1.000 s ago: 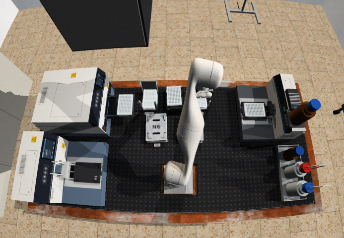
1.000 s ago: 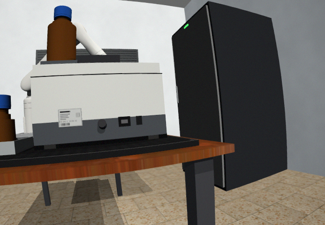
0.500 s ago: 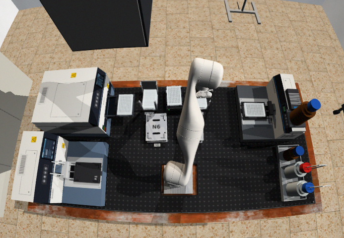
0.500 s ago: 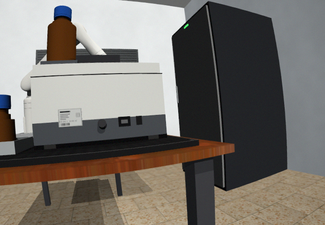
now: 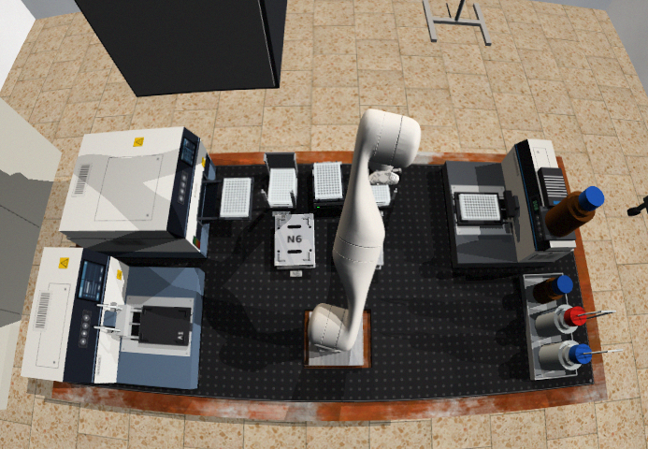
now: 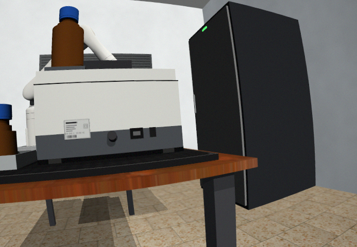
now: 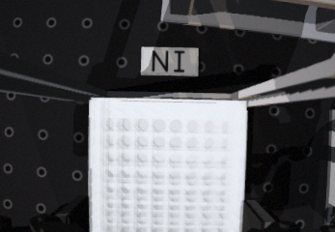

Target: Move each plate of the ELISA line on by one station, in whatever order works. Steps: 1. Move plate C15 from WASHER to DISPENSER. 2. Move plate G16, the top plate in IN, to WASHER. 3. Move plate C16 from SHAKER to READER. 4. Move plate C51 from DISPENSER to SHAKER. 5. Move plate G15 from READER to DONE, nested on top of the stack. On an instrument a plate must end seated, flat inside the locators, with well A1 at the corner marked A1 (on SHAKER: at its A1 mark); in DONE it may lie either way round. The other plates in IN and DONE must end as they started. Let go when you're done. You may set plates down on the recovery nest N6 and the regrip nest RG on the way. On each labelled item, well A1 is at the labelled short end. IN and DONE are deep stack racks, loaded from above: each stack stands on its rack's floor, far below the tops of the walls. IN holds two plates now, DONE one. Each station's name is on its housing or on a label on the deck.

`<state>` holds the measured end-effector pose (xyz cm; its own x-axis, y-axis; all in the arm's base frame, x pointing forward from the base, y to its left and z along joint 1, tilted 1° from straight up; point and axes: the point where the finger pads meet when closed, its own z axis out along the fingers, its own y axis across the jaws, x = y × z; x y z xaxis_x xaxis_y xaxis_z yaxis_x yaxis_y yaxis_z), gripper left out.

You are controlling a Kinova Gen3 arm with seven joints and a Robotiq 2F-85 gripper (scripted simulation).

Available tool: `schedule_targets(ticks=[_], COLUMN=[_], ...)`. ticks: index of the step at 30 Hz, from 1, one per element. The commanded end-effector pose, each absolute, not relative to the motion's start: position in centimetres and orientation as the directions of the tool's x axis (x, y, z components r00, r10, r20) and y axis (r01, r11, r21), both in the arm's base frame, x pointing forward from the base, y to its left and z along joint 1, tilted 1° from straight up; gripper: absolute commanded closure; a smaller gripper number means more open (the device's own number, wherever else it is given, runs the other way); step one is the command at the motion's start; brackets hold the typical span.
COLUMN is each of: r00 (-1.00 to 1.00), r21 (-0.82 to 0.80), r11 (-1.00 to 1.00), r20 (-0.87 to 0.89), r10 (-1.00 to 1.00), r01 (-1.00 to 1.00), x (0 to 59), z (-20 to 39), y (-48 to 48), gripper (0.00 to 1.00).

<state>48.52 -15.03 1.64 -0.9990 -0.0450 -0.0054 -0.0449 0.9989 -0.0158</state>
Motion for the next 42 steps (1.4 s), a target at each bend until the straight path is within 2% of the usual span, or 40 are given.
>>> schedule_targets(ticks=[1,42], r00=[-0.999,-0.999], r21=[-0.016,-0.016], r11=[0.999,0.999], r20=[-0.007,-0.007], r10=[-0.045,-0.045], r01=[-0.045,-0.045], x=[48.58,48.57], z=[1.71,2.68], y=[-15.05,-15.03], gripper=[0.06,0.06])
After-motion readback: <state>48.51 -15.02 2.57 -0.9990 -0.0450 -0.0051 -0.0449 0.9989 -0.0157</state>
